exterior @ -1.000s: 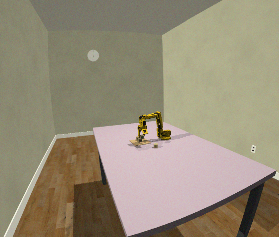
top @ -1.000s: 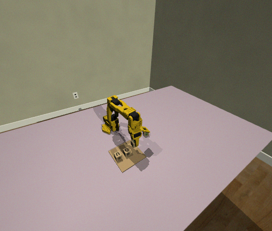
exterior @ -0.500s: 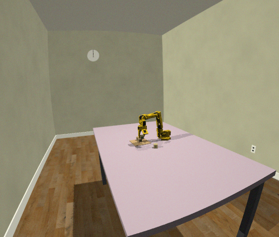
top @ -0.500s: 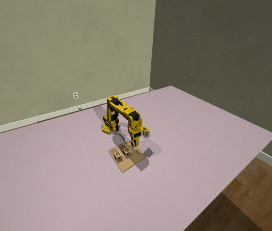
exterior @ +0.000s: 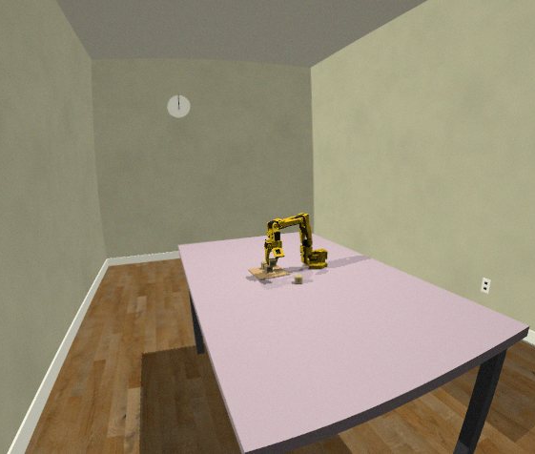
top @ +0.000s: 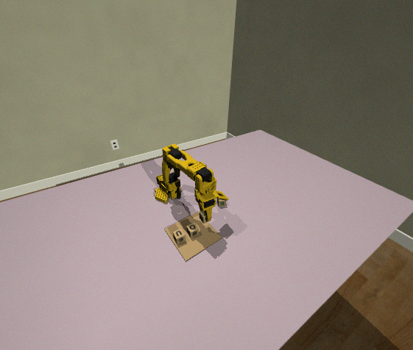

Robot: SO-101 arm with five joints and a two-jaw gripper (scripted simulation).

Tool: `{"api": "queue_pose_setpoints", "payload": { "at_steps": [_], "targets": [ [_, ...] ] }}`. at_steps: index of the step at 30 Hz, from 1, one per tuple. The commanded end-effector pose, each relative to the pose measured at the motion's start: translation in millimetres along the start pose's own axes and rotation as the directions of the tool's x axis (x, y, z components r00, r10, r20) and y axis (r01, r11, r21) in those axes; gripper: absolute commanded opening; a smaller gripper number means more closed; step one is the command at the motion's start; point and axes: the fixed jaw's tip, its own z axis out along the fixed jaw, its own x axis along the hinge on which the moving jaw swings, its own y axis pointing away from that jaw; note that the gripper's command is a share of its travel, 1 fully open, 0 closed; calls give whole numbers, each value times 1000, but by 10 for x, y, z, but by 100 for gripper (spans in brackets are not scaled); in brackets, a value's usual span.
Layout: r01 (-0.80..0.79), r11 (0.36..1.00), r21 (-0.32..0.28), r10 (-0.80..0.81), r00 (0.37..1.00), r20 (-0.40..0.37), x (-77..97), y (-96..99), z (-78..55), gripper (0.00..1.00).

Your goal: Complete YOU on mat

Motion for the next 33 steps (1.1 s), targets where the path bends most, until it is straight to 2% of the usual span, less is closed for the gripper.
{"api": "queue_pose_setpoints", "payload": {
  "at_steps": [1,33],
  "targets": [
    [-3,991,131,-2,999,34,-47,-121,-207,0],
    [-3,991,131,-2,999,34,-50,-131,-87,0]
  ]
}}
